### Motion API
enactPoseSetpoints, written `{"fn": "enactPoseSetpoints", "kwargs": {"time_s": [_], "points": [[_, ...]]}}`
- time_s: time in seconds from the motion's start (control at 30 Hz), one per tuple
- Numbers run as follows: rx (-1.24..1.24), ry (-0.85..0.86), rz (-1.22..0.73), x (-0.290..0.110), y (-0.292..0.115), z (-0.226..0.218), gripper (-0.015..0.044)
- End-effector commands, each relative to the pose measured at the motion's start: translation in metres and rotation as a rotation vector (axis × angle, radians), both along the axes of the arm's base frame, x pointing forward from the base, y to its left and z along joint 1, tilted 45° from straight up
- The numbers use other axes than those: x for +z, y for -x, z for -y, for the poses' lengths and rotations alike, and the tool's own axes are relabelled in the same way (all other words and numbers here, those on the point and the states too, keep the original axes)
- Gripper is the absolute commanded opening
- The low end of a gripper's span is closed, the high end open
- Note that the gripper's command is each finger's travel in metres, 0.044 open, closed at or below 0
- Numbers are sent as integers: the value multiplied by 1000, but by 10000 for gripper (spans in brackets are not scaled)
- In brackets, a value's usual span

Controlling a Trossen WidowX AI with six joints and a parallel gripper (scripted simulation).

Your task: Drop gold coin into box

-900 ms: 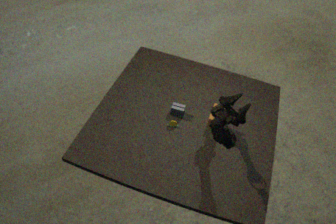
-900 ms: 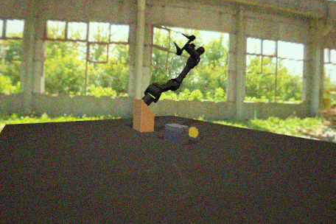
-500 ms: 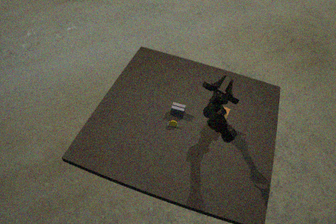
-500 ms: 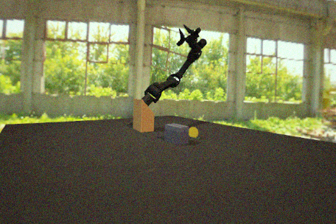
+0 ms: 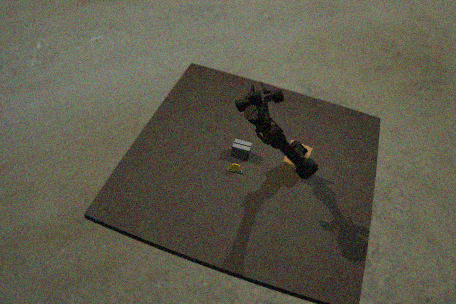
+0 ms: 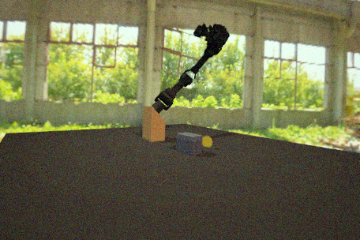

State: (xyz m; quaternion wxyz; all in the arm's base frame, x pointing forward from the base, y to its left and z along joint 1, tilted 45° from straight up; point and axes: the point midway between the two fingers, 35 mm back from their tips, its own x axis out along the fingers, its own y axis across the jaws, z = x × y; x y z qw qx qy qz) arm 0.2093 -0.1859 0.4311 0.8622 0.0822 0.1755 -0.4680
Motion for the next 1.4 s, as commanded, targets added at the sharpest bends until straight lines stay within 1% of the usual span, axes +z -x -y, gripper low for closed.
{"fn": "enactPoseSetpoints", "kwargs": {"time_s": [0.0, 0.13, 0.23, 0.43, 0.5, 0.6, 0.73, 0.87, 0.93, 0.97, 1.2, 1.37], "points": [[219, -95, -141, -49, -45, -20, 161], [434, -204, -253, -99, -79, -51, 161], [584, -295, -324, -135, -96, -81, 161], [742, -391, -403, -171, -107, -113, 161], [855, -456, -458, -194, -110, -135, 161], [1030, -568, -535, -229, -109, -171, 161], [1247, -733, -612, -267, -97, -218, 161], [1471, -951, -665, -306, -77, -260, 161], [1534, -1028, -667, -316, -69, -273, 161], [1541, -1038, -667, -317, -68, -275, 161], [1541, -1038, -667, -314, -64, -278, 161], [1542, -1039, -666, -339, -65, -303, 161]]}}
